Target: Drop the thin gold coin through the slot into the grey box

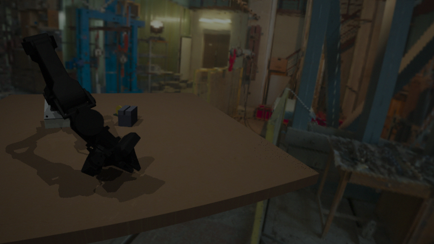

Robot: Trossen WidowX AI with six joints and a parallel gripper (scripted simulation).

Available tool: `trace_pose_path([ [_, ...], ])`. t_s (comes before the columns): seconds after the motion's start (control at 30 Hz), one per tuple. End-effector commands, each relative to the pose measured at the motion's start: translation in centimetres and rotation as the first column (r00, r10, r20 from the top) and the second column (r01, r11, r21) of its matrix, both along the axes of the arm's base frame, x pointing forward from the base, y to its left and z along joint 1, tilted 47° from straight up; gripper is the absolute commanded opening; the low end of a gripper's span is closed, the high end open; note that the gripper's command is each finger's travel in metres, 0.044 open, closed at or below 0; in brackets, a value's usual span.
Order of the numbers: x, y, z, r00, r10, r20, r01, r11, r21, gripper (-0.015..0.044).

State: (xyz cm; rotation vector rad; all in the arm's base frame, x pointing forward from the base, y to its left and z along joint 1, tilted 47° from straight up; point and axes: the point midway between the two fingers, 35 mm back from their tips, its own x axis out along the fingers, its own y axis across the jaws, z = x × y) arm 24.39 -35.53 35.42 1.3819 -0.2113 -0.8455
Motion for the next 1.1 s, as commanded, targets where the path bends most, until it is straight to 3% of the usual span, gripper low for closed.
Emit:
trace_pose_path([
  [0.0,2.6,1.8,-1.5,0.997,0.066,-0.05,-0.065,0.998,0.016,0.0161],
  [0.23,8.6,6.5,-8.3,0.973,0.162,-0.165,-0.126,0.969,0.212,0.0161],
  [0.57,14.4,19.3,-20.0,0.818,0.347,-0.458,-0.138,0.892,0.43,0.0161],
  [0.83,13.0,30.8,-27.7,0.548,0.425,-0.72,-0.131,0.894,0.428,0.0161],
  [1.07,8.0,39.5,-32.5,0.238,0.331,-0.913,-0.23,0.932,0.278,0.0161],
])
